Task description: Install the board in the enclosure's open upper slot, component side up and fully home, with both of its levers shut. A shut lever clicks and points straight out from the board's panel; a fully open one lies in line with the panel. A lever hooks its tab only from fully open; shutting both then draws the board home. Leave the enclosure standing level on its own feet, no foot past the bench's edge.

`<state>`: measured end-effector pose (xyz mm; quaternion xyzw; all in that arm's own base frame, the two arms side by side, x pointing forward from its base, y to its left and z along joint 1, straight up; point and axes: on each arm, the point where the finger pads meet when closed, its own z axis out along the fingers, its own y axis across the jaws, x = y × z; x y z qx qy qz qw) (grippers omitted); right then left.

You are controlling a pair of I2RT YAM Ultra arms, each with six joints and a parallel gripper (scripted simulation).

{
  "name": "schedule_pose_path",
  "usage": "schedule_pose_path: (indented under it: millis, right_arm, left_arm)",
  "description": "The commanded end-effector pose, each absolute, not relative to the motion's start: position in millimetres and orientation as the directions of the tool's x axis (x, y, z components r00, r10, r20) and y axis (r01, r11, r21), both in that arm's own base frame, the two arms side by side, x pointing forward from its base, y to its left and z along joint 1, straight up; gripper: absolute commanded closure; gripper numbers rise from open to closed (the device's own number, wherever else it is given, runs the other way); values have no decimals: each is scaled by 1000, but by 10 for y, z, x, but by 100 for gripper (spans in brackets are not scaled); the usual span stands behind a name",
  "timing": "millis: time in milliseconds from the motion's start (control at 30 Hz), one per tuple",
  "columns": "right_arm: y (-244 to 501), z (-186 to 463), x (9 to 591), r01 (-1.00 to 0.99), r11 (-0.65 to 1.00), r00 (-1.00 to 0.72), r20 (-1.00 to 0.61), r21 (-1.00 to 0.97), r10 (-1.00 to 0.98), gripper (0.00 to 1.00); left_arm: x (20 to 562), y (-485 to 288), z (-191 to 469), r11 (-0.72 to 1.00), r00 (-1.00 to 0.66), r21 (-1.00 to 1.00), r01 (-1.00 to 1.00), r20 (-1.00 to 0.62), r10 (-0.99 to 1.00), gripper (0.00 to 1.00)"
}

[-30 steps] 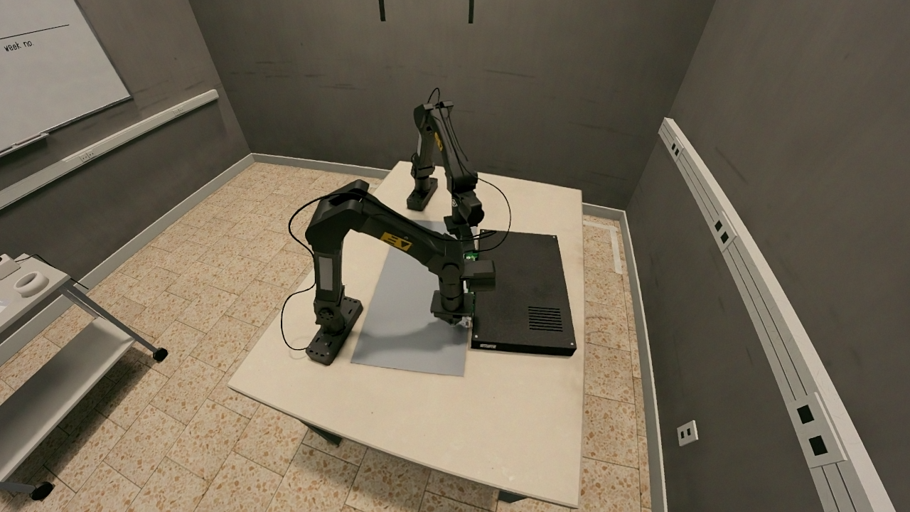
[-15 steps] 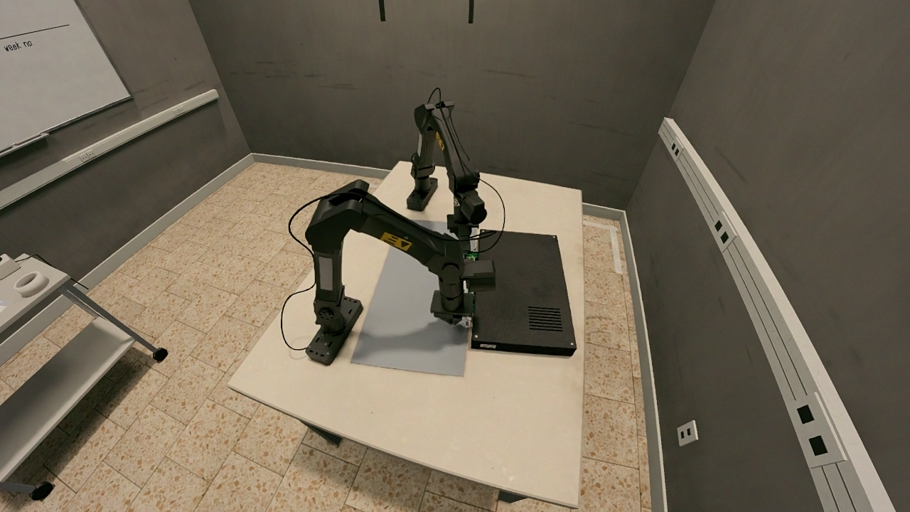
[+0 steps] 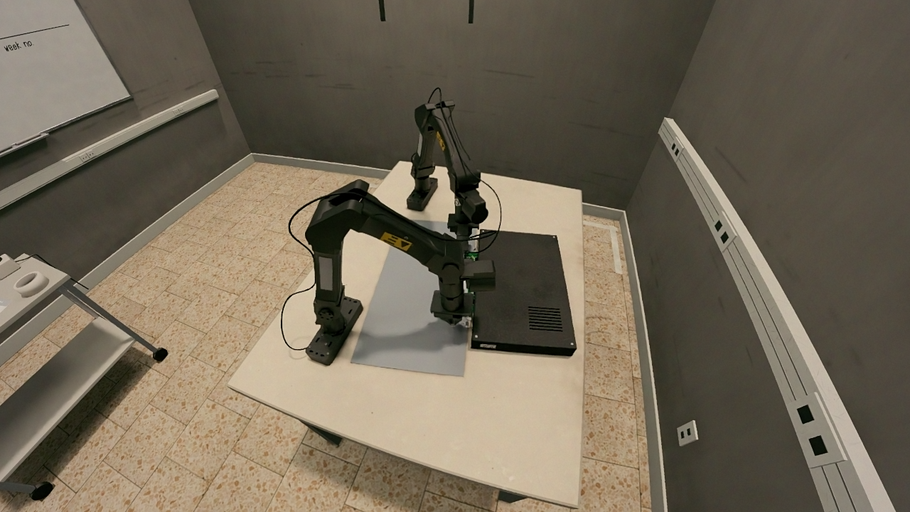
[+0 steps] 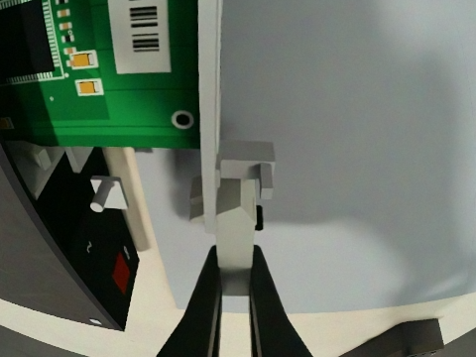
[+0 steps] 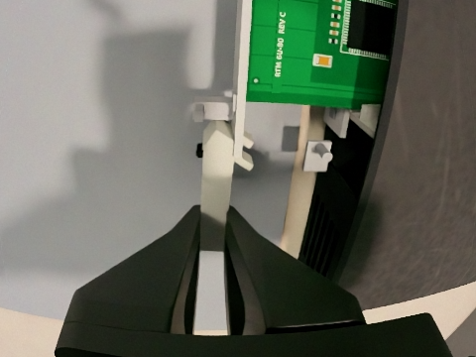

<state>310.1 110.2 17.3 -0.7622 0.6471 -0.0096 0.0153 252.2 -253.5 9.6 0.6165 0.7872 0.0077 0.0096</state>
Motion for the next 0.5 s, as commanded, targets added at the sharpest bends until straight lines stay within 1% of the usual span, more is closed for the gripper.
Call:
schedule_pose_path:
  millis: [0,233,300,467]
  right_arm:
    - [1104,192,3112,-985,-170,171,-4,-30,-985,97]
    - [1096,189,3105,-984,-177,177,-1,-15,-984,97]
    - [1083,190,3099,-984,-181,181,1,0,-984,97]
    - [1109,200,3251,-983,-182,182,0,7,-983,97]
  left_arm:
    - [2573,-2595,153,227,-226,29,973,-34,973,97]
    - [2567,-2593,150,223,-222,26,975,-32,975,97]
    - [2550,-2535,123,208,-208,5,978,-7,978,97]
    - [2709,-2495,132,209,-209,5,978,-2,978,97]
